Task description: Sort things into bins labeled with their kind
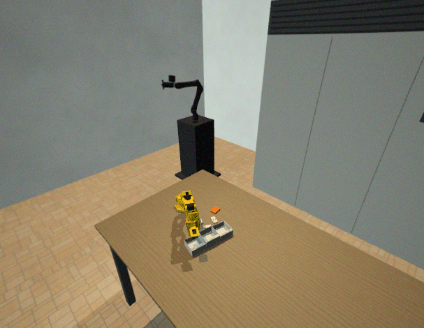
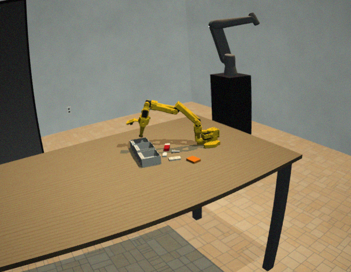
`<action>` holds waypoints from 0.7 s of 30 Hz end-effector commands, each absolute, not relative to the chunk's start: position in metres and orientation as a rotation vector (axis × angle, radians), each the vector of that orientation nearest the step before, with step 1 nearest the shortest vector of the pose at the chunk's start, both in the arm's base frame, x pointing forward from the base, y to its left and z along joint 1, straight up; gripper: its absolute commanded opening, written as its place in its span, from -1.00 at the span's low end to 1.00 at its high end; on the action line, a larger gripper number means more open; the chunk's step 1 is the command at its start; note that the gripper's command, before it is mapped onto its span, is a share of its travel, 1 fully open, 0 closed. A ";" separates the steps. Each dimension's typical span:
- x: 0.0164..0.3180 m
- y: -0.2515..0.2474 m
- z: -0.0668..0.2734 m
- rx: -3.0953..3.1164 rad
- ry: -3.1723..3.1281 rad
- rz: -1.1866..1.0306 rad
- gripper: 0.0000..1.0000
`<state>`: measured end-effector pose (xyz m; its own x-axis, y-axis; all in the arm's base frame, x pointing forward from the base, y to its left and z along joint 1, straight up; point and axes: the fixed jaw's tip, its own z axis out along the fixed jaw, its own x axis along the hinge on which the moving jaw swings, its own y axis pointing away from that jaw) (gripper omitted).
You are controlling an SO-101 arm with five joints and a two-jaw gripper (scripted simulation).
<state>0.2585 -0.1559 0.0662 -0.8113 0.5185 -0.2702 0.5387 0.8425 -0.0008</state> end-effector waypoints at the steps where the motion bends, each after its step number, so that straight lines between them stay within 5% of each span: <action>1: 0.263 -0.156 0.079 0.773 2.717 -0.130 -1.00; 21: 0.271 -0.156 0.087 0.738 2.667 -0.147 -1.00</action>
<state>0.2639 -0.1542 0.0694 -0.8118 0.5025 -0.2976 0.5266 0.8501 -0.0009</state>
